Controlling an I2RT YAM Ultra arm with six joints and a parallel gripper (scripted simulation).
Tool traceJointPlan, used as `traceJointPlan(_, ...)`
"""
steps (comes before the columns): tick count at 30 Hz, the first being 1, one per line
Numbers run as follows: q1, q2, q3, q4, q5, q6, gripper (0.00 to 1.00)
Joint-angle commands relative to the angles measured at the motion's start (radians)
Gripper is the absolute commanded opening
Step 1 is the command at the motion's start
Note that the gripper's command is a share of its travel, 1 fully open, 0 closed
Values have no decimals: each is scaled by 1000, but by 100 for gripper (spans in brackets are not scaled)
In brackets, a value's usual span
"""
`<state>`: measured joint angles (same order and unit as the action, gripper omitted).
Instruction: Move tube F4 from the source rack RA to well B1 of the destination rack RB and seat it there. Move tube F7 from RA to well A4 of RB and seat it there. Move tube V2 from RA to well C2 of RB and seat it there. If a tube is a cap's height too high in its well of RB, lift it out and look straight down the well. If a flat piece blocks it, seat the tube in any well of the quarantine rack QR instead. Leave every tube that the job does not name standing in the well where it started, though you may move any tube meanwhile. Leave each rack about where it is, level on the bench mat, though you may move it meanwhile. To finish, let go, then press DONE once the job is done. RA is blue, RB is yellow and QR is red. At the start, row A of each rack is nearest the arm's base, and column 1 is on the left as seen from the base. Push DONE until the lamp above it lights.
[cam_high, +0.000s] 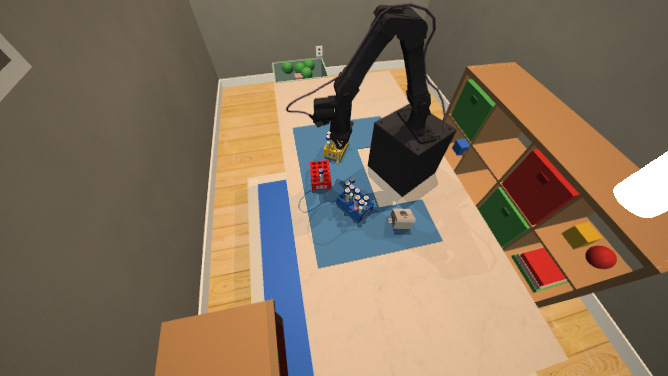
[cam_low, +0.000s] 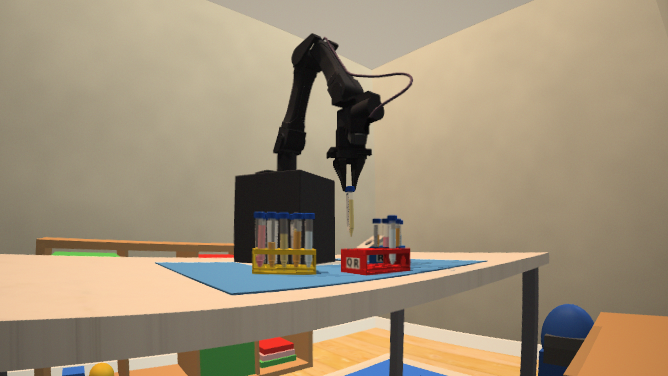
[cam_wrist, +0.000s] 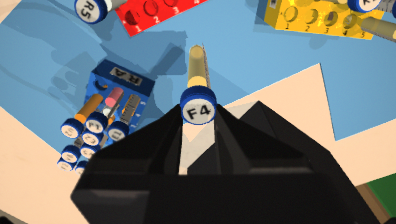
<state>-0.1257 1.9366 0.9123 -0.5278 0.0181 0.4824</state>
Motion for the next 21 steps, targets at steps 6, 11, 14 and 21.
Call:
traceJointPlan(6,2,8,12,-17,-1,268,0)
traceJointPlan(11,1,8,11,-16,-2,432,0)
traceJointPlan(14,1,8,11,-16,-2,531,0)
traceJointPlan(21,2,8,12,-17,0,703,0)
